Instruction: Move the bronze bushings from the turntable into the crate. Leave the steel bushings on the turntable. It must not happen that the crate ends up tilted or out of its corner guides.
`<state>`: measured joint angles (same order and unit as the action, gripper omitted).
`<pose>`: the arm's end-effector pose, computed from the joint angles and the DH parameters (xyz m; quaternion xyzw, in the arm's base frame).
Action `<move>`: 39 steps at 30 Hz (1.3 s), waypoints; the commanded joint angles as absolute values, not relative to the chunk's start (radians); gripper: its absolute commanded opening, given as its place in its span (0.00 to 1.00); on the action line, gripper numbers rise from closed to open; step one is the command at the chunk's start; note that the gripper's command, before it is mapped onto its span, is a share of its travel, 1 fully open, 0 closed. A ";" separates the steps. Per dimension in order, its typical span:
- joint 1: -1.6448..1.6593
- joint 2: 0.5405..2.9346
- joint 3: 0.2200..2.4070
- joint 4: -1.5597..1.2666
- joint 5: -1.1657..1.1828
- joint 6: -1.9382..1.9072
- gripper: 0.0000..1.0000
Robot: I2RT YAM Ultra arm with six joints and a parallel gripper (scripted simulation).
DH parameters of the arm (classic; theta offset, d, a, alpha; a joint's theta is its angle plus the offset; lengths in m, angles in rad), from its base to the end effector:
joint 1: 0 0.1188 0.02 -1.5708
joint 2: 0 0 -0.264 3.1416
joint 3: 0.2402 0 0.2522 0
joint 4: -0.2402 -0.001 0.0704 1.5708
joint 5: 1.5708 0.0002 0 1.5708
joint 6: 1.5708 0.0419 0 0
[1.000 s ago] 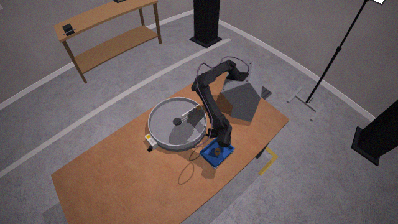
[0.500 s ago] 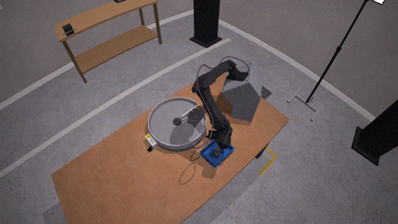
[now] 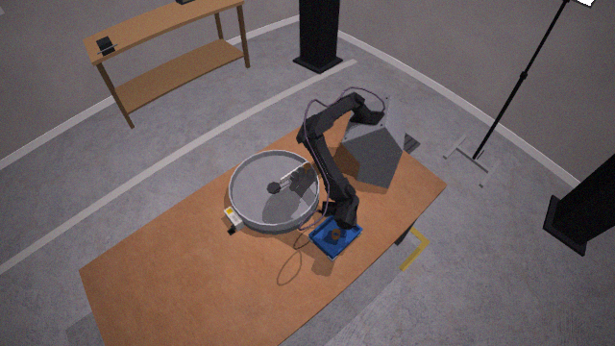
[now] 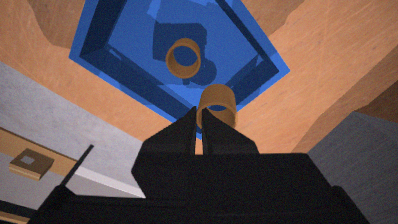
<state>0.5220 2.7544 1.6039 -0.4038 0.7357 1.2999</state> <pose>0.3782 0.1862 -0.0821 0.3566 0.8622 -0.2144 0.2888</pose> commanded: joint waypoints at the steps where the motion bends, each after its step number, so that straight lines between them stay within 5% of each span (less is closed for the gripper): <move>1: 0.549 2.733 1.631 -0.402 0.751 1.290 0.00; 39: 0.535 2.730 1.613 -0.381 0.750 1.271 0.00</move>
